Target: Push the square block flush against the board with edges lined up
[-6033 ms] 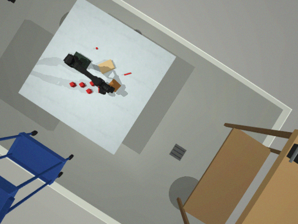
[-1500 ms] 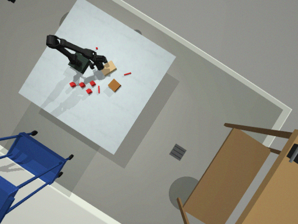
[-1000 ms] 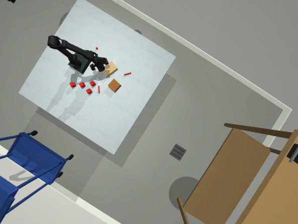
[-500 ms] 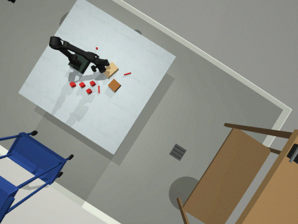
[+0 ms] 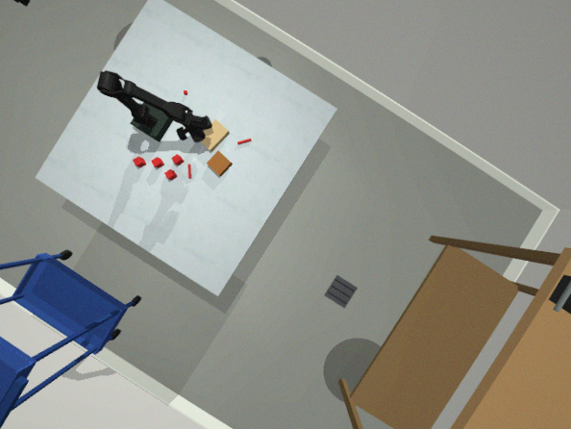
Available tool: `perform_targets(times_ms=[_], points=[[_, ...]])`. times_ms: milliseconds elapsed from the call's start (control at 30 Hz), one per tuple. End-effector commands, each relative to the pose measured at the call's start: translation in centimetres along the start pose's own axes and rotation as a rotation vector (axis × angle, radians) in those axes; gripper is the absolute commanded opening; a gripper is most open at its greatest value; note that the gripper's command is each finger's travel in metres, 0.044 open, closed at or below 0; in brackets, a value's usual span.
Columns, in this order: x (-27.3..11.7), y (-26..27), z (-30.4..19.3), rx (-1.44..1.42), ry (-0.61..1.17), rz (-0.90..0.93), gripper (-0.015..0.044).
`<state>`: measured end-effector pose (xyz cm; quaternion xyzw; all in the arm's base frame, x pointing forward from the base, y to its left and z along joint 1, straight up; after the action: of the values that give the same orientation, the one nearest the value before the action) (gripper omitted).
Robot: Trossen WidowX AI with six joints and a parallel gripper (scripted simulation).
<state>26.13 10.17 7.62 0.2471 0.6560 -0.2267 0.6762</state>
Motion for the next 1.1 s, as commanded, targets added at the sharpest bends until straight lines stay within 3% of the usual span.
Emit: perform_targets(times_ms=[0, 1067], points=[[0.4, 0.0, 0.1, 0.000, 0.002, -0.011, 0.0000], [-0.6, -0.2, -4.1, -0.002, 0.010, -0.013, 0.0000]])
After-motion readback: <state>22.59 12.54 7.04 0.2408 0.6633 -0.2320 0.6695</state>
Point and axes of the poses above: the point midway between the two fingers, 35 mm back from their tips, its own x axis out along the fingers, its own y axis across the jaws, z = x × y, the point moved 7 cm from there along -x, back along the fingers, and after that the axes turned 7 degrees about x, right-handed, at the moved point
